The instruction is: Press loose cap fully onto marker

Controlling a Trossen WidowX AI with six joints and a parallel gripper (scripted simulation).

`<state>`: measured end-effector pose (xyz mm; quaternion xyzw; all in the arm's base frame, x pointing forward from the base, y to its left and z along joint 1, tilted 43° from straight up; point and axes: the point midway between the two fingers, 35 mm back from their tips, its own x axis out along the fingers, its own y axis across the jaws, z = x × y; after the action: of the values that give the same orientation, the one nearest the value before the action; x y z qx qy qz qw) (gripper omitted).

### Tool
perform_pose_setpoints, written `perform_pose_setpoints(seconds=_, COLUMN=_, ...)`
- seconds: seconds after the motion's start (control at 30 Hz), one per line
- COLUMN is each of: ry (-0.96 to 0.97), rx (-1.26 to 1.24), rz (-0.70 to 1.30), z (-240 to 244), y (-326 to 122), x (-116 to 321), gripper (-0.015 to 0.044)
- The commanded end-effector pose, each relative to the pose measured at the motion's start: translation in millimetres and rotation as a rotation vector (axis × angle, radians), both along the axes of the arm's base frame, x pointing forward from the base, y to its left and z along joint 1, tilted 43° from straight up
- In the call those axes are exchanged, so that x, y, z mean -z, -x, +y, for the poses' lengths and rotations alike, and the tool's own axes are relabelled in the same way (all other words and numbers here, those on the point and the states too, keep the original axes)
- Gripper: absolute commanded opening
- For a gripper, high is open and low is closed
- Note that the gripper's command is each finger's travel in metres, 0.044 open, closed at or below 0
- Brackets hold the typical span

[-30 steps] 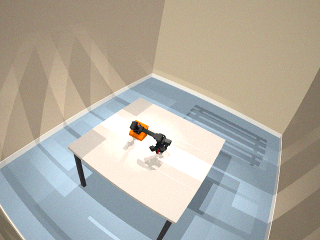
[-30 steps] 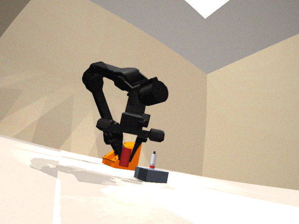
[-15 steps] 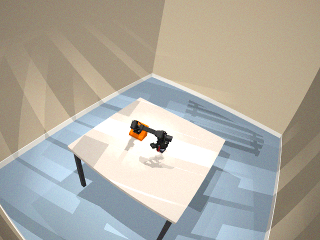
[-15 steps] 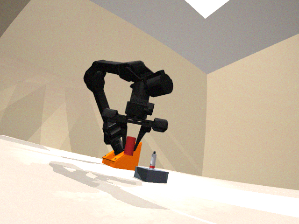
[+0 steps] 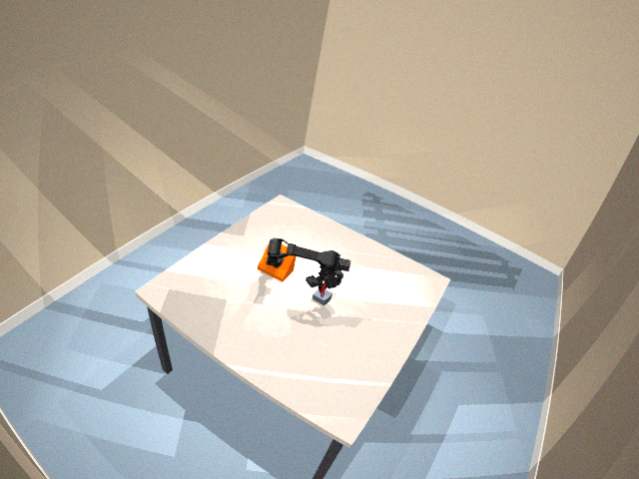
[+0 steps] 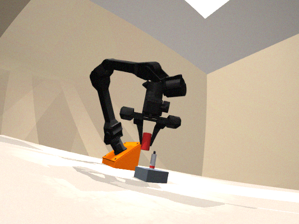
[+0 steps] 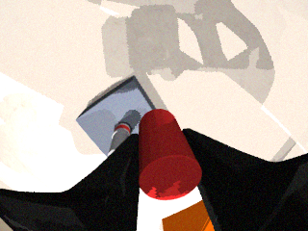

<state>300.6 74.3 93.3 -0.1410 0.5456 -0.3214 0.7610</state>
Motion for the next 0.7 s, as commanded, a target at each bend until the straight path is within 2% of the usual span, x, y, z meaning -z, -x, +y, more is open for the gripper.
perform_pose_setpoints(seconds=0.0, ry=-0.003, rx=0.000, rz=-0.001, z=14, y=4, x=4, gripper=0.0000)
perform_pose_setpoints(seconds=0.33, ry=0.005, rx=0.002, rz=-0.004, z=44, y=18, x=13, gripper=0.0000)
perform_pose_setpoints(seconds=0.67, ry=0.006, rx=0.002, rz=-0.004, z=40, y=17, x=18, gripper=0.0000)
